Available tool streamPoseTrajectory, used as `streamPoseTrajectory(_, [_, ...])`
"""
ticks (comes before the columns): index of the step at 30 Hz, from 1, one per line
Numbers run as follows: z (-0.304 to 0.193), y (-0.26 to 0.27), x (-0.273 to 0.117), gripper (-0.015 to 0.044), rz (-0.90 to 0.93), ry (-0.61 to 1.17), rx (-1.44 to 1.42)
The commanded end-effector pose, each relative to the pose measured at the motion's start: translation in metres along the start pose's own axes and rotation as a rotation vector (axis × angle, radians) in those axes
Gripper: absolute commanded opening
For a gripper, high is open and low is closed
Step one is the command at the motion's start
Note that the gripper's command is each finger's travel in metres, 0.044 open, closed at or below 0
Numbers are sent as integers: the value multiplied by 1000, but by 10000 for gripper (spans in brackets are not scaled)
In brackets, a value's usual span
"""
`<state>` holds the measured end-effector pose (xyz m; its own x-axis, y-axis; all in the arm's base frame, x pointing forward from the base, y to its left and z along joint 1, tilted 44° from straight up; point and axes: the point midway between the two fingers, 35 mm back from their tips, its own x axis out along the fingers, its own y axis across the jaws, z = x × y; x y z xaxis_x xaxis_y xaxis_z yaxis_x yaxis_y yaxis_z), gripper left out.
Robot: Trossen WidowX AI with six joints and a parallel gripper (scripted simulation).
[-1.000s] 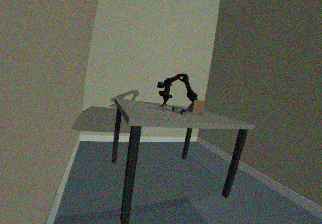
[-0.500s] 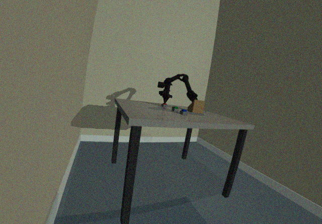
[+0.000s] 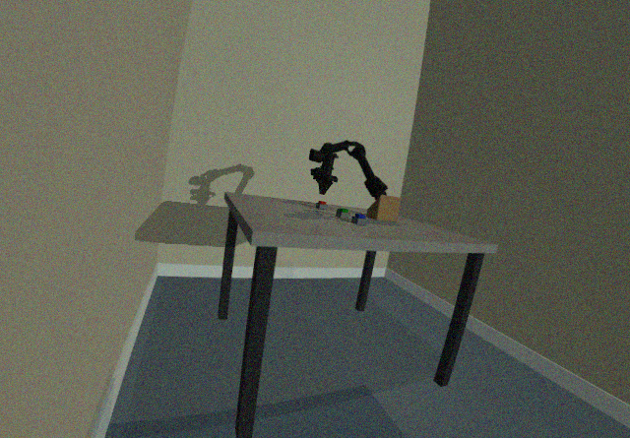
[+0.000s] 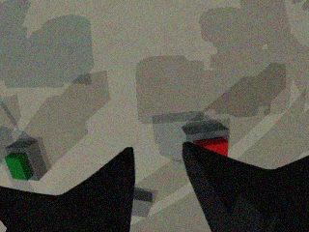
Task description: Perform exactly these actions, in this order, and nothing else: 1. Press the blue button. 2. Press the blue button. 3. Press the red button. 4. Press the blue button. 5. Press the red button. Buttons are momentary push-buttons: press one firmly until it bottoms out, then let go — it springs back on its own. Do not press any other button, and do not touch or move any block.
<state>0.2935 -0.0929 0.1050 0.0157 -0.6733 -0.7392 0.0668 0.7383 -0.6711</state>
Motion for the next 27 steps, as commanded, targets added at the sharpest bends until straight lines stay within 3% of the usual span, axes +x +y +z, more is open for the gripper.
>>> streamPoseTrajectory(1, [19,68,-13,256,45,-3,-22])
streamPoseTrajectory(7, [19,162,-31,400,72,15,-37])
streamPoseTrajectory(19, [-58,326,-43,400,-10,47,-32])
streamPoseTrajectory(27, [-63,331,-42,400,-17,47,-30])
